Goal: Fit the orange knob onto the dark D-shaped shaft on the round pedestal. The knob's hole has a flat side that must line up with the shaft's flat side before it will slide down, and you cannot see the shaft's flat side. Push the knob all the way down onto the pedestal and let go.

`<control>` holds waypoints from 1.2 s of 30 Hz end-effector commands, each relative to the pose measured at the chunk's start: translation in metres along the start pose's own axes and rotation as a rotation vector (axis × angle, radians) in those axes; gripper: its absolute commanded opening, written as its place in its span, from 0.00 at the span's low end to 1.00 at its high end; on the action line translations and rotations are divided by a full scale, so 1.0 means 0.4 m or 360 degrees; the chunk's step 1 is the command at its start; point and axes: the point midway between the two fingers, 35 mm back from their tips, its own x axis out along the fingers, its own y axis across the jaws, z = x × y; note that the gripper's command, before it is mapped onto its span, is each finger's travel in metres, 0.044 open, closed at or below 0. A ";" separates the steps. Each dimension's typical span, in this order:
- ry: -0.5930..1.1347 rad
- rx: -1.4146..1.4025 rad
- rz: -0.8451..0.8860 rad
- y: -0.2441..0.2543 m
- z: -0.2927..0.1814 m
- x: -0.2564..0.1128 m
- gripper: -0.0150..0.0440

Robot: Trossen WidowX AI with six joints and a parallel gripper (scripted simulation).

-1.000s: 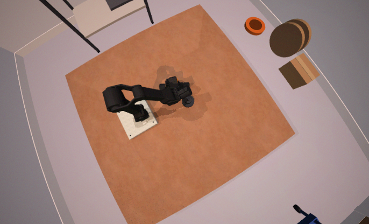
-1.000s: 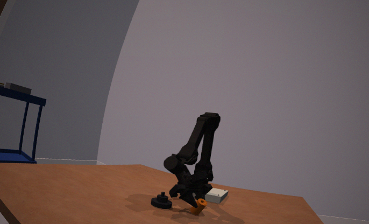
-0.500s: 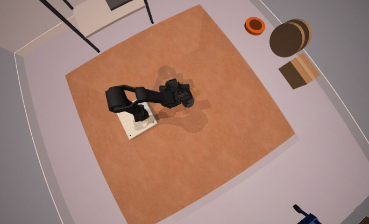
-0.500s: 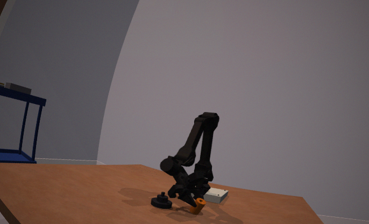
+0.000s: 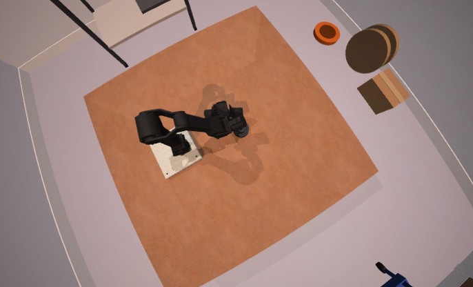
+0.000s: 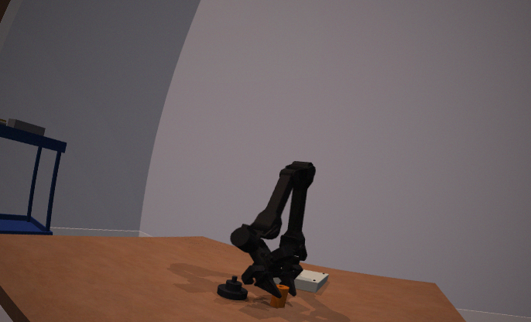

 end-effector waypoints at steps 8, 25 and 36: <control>-0.0001 0.0003 0.0000 0.000 0.000 0.000 0.69; -0.0001 0.0002 0.0000 -0.008 0.040 -0.022 1.00; 0.0018 0.0003 0.0002 -0.002 0.171 -0.107 1.00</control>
